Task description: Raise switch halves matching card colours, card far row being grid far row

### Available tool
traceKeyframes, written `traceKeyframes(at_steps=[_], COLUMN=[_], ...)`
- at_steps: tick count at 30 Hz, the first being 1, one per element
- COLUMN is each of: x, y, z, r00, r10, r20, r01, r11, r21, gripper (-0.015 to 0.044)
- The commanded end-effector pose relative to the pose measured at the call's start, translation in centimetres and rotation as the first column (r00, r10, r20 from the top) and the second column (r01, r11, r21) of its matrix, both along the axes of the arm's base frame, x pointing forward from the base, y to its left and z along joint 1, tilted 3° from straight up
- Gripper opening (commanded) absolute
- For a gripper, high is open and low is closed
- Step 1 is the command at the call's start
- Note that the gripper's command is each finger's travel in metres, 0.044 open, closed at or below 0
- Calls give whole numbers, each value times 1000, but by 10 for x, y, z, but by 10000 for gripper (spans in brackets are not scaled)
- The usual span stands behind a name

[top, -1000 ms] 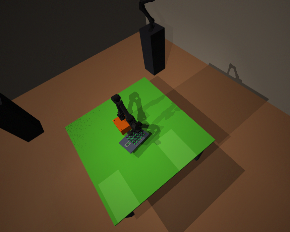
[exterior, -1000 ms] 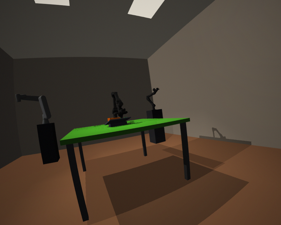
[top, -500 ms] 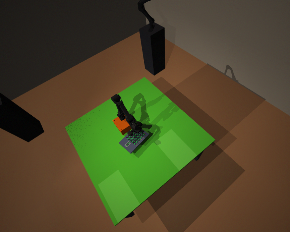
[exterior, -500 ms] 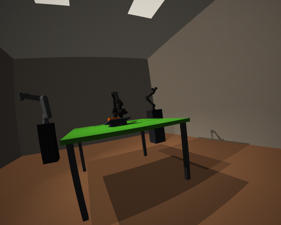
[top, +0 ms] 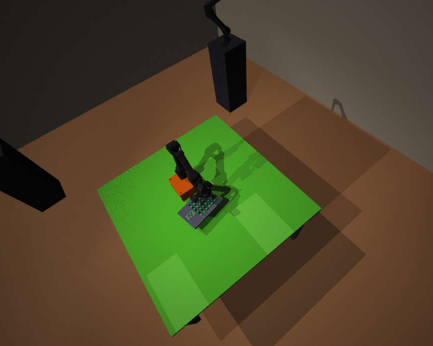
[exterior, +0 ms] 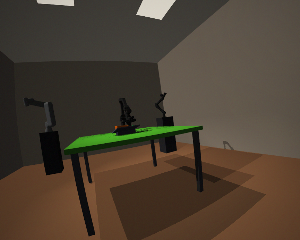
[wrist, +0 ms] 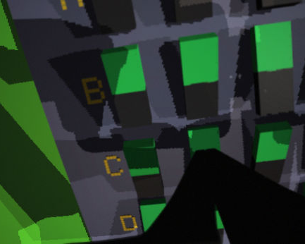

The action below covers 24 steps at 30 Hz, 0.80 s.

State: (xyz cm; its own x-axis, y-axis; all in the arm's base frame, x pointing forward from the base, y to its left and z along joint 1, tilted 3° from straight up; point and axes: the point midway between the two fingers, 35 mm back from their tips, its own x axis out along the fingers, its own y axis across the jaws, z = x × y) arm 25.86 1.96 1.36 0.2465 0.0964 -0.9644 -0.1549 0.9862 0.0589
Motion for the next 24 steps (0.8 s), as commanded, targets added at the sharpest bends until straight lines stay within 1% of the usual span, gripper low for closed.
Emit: traceKeyframes(at_steps=[1, 3, 5, 9, 14, 18, 22, 24], x=[-4, -12, -16, -13, 1, 2, 3, 8], y=[-3, -6, -6, -14, -70, -114, -121, -120], z=[28, 51, 59, 59, 57, 54, 51, 36], r00=[1000, 999, 999, 999, 999, 999, 999, 1000], r10=[-1, -3, -4, -6, -19, -6, -3, -3], r20=[23, 32, 36, 35, 36, 35, 35, 24], r01=[1, 3, 4, 6, 19, 6, 4, 3], r11=[1000, 1000, 1000, 1000, 1000, 1000, 1000, 1000], r21=[1, 2, 2, 0, -12, -9, -8, -10], gripper=[0, 0, 0, 0, 0, 0, 0, 0])
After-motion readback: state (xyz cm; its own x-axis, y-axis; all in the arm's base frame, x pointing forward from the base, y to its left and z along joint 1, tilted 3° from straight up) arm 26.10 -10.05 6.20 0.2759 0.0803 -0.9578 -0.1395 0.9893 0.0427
